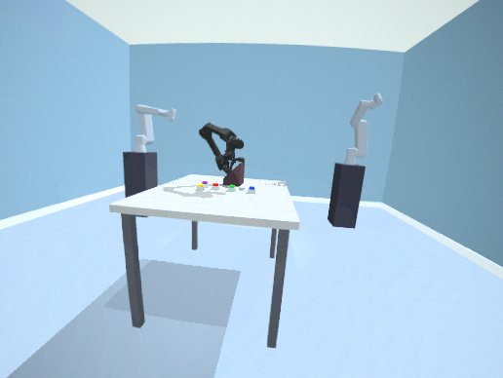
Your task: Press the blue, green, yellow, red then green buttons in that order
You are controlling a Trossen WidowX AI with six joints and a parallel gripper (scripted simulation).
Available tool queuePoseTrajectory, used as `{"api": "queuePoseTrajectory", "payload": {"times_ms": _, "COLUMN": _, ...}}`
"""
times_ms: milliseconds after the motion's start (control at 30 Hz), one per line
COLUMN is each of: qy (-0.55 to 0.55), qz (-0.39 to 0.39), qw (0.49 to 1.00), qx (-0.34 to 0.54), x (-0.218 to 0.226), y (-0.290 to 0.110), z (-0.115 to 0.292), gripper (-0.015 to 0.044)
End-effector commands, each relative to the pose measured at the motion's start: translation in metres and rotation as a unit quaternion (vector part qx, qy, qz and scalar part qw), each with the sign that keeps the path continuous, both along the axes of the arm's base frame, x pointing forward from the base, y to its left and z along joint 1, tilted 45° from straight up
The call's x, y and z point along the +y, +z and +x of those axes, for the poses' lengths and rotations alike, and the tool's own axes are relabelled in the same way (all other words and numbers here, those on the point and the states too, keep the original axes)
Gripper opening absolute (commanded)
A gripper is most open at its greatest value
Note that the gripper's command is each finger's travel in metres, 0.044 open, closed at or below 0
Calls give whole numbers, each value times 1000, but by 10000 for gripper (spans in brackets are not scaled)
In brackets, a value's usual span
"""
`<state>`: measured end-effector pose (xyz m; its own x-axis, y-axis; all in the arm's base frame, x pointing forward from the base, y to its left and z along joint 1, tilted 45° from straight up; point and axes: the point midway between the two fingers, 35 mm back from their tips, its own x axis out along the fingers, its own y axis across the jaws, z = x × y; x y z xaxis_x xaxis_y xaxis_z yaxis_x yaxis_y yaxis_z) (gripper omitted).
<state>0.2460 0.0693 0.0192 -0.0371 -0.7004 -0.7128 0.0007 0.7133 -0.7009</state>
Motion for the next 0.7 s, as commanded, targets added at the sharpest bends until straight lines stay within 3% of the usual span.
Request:
{"api": "queuePoseTrajectory", "payload": {"times_ms": 0, "qy": -8, "qz": 0, "qw": 1000, "qx": -5, "x": 13, "y": -15, "z": 0, "gripper": 20}}
{"api": "queuePoseTrajectory", "payload": {"times_ms": 133, "qy": -8, "qz": 0, "qw": 1000, "qx": -5, "x": 12, "y": -17, "z": 0, "gripper": 20}}
{"api": "queuePoseTrajectory", "payload": {"times_ms": 300, "qy": -8, "qz": -1, "qw": 1000, "qx": -5, "x": -29, "y": -57, "z": -3, "gripper": 20}}
{"api": "queuePoseTrajectory", "payload": {"times_ms": 667, "qy": -8, "qz": -1, "qw": 1000, "qx": -5, "x": -36, "y": -64, "z": -3, "gripper": 20}}
